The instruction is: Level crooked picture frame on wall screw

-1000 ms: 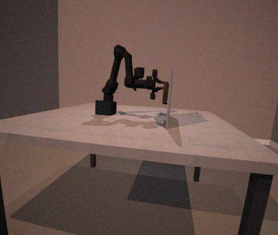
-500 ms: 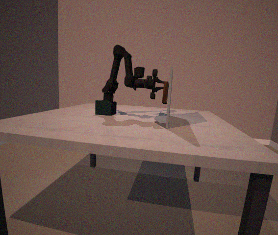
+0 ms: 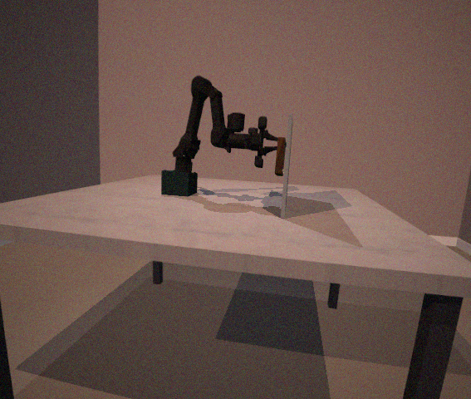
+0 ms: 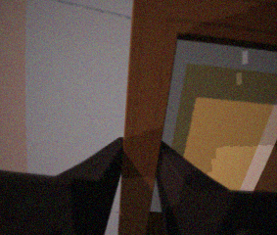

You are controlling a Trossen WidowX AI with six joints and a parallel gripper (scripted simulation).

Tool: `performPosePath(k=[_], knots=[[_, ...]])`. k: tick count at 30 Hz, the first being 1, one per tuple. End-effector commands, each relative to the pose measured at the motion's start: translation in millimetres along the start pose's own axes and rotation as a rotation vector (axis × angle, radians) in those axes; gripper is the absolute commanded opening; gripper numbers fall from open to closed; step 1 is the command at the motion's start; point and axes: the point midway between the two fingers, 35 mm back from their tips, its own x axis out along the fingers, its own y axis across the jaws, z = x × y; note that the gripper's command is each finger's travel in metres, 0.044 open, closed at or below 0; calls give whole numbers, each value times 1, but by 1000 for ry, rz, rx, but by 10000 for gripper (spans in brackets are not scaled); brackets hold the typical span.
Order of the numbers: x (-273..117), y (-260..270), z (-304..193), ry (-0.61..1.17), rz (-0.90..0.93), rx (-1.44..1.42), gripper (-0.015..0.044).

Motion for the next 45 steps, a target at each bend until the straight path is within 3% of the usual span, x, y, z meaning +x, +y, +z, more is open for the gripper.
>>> performPosePath(k=[1, 45], knots=[[0, 5, 1, -4, 14, -11, 0], [0, 3, 6, -4, 14, -12, 0]])
